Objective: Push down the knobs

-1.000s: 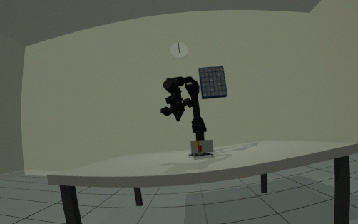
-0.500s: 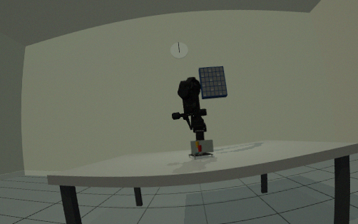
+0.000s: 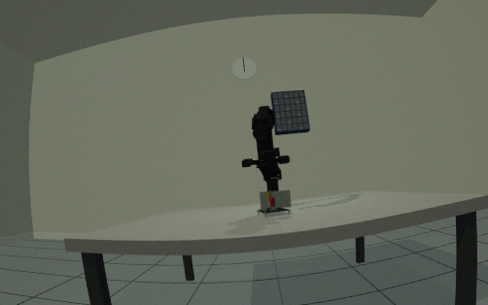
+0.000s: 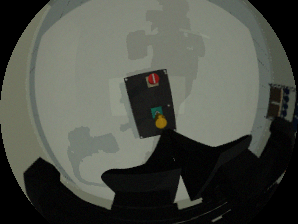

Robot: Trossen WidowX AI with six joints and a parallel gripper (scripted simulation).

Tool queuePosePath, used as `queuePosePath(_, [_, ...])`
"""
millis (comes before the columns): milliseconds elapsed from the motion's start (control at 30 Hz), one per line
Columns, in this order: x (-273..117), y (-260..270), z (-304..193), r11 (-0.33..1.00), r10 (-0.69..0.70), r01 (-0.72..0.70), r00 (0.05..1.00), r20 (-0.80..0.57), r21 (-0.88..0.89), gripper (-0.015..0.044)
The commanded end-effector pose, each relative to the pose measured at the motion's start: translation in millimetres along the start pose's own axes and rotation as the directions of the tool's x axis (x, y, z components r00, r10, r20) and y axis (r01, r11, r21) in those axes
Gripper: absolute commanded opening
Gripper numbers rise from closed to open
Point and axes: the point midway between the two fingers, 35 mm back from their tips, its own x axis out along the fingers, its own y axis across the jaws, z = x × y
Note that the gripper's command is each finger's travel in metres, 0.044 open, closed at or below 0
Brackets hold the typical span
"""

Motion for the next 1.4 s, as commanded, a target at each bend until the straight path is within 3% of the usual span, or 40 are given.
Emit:
queuePosePath(0, [13.1, 0.6, -3.3, 1.0, -0.002, 0.002, 1.0, -0.02, -0.01, 0.0])
queuePosePath(1367, [35.5, 0.6, -3.9, 1.0, -0.002, 0.002, 1.0, -0.02, -0.01, 0.0])
